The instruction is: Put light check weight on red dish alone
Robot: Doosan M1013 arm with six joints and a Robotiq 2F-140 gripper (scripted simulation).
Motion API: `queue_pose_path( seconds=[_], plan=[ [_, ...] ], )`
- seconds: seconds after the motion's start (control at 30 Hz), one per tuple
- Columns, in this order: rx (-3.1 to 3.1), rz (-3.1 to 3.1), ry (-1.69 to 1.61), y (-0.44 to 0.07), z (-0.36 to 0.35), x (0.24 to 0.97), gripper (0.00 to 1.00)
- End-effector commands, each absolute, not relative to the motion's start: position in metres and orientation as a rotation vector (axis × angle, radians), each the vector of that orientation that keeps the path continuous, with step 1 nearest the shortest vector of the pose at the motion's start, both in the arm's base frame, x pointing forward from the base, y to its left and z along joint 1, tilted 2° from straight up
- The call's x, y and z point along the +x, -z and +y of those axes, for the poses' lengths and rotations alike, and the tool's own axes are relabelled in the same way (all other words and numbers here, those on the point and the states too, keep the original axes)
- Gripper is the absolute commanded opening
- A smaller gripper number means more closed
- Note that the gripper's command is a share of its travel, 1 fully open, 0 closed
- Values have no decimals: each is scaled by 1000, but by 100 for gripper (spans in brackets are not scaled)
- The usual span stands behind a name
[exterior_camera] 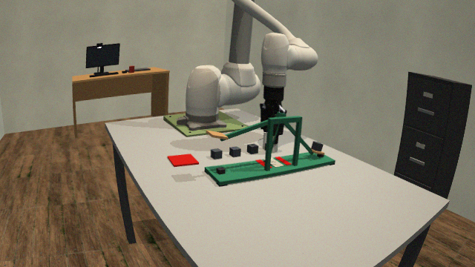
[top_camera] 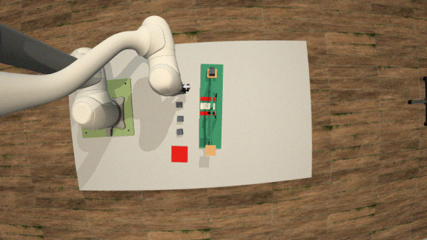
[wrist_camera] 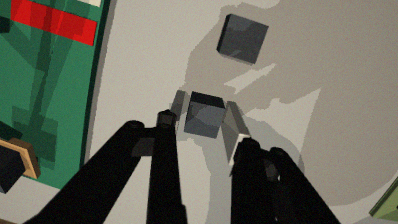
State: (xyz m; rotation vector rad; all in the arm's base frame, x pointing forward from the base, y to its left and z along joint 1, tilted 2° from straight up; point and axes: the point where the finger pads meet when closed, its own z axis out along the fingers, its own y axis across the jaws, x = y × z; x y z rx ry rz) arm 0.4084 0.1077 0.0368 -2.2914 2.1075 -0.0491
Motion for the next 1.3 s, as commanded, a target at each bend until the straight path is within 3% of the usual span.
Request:
queue_pose_path(
  seconds=[0.0, 0.37, 0.83, 1.2, 1.23, 1.27],
  plan=[
    [-2291, 2107, 49, -37, 108, 408, 35],
    [-2291, 2107, 49, -44, 108, 408, 35],
    [-2291, 2107, 49, -110, 108, 405, 35],
    [-2291, 2107, 49, -127, 108, 405, 35],
    [-2291, 2107, 49, -127, 108, 405, 100],
    [-2291, 2107, 49, -127, 108, 405, 100]
  ],
)
